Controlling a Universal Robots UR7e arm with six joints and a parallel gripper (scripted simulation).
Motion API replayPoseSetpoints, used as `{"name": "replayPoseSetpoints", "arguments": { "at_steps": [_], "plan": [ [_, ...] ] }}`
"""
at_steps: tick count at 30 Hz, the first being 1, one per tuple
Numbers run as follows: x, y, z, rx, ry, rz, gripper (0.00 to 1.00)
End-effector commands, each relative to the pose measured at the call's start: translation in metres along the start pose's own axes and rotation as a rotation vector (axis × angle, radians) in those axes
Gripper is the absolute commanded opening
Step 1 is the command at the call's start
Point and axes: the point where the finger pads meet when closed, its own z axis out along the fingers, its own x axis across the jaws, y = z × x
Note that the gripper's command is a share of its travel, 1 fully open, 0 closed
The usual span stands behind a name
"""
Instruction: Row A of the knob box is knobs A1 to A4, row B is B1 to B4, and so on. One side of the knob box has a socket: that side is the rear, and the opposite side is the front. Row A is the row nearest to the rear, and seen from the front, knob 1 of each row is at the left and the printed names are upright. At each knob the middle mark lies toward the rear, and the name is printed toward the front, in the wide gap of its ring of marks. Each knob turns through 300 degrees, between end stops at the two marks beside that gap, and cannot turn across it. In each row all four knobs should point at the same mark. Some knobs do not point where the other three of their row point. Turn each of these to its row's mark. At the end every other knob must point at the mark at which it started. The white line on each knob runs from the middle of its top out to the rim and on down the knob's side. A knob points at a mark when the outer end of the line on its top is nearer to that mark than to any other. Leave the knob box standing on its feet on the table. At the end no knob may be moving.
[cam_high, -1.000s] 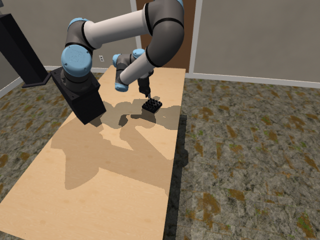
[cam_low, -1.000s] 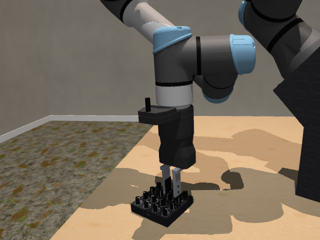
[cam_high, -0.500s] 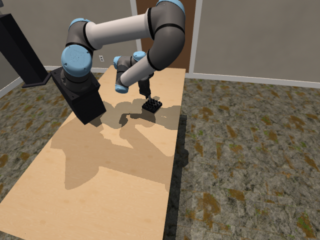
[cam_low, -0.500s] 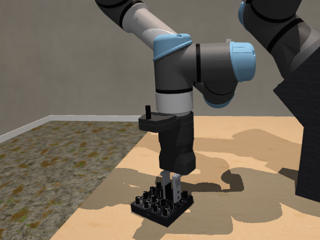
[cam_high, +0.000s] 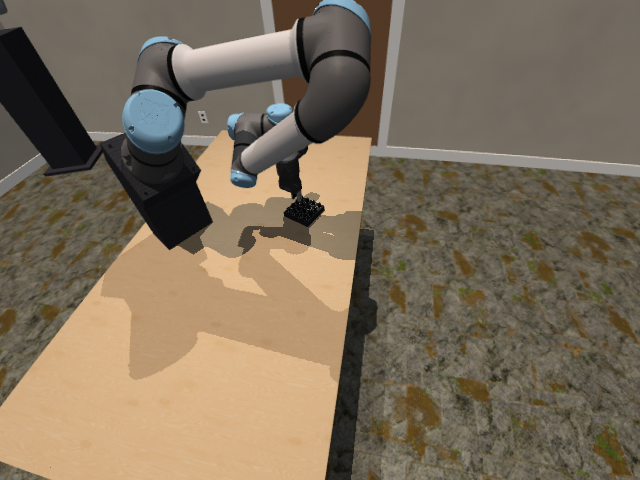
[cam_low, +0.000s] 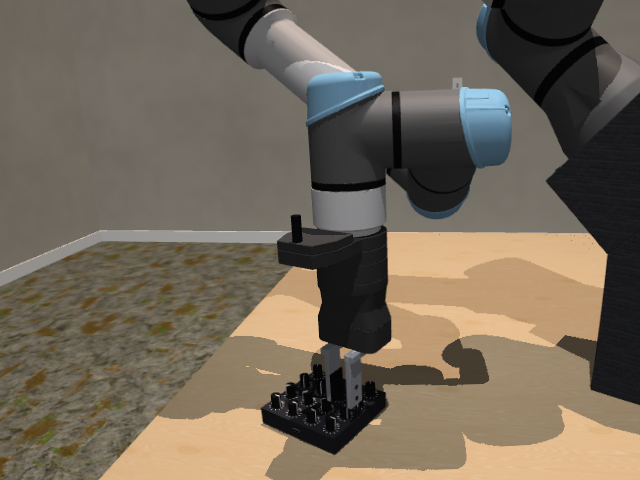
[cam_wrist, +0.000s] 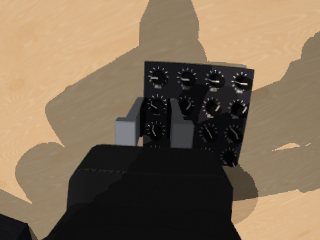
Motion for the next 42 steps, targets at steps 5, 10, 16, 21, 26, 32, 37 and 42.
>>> {"name": "replayPoseSetpoints", "arguments": {
  "at_steps": [5,10,16,21,26,32,37,42],
  "plan": [
    [0.0002,-0.0002,-0.0003,0.001,0.001,0.0,0.46],
    [0.0002,-0.0002,-0.0003,0.001,0.001,0.0,0.46],
    [0.0002,-0.0002,-0.0003,0.001,0.001,0.0,0.46],
    [0.0002,-0.0002,-0.0003,0.001,0.001,0.0,0.46],
    [0.0002,-0.0002,-0.0003,0.001,0.001,0.0,0.46],
    [0.0002,-0.0002,-0.0003,0.001,0.001,0.0,0.46],
    [0.0002,-0.0003,0.0009,0.001,0.001,0.0,0.46],
    [0.0002,-0.0003,0.0033,0.001,0.001,0.0,0.46]
  ]
}}
